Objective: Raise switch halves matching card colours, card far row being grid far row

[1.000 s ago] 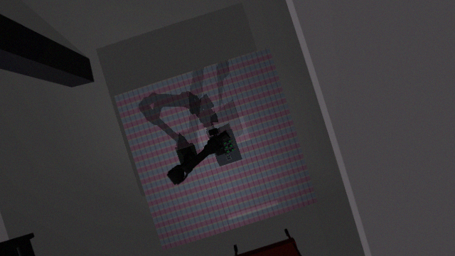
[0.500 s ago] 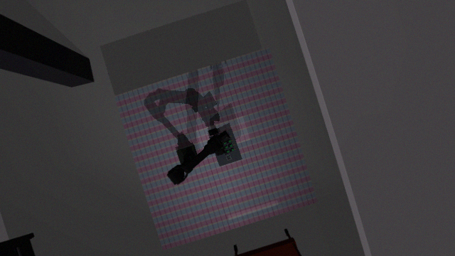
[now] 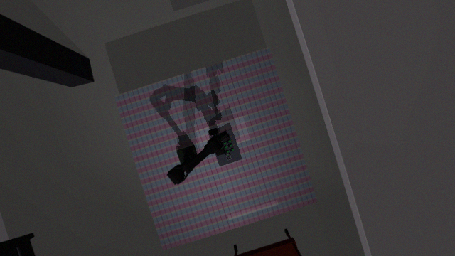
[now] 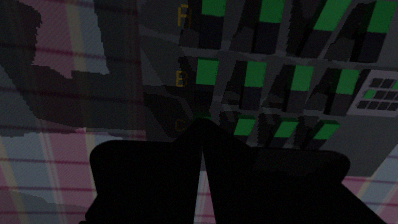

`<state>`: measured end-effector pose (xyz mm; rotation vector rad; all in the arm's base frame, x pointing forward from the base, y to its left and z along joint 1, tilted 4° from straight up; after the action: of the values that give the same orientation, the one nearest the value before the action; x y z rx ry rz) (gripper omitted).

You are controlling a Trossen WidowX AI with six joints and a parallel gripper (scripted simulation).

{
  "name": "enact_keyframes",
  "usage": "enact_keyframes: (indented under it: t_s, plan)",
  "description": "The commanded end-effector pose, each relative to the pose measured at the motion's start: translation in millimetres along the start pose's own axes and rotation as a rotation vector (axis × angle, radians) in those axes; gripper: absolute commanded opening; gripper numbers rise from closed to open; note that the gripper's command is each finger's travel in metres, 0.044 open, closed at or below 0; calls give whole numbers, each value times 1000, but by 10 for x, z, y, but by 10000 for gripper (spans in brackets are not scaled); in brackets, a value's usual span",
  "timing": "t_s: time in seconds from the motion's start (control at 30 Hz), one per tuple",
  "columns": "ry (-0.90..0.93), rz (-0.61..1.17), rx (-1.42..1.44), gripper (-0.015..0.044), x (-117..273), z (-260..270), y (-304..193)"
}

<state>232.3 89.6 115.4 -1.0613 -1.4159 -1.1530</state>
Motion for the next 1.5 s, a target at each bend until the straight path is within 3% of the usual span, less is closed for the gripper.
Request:
enact_keyframes:
  t_s: [0.0, 1.1, 1.3, 1.47]
  plan:
    - [3, 2, 4, 0, -12, 2, -4]
    - [3, 2, 4, 0, -56, 2, -3]
    - [2, -22, 4, 0, 575, 4, -32]
    - [2, -23, 4, 0, 601, -12, -36]
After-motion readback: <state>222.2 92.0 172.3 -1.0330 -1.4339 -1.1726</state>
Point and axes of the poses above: the point midway between the two fingers, 35 mm back from their tips, its own x axis back along the fingers, its own z axis across the jaws, y = z × x, the point moved 4 cm from there along x, back along the fingers, and after that the axes turned 3 degrees about x, right-handed, at the moved point
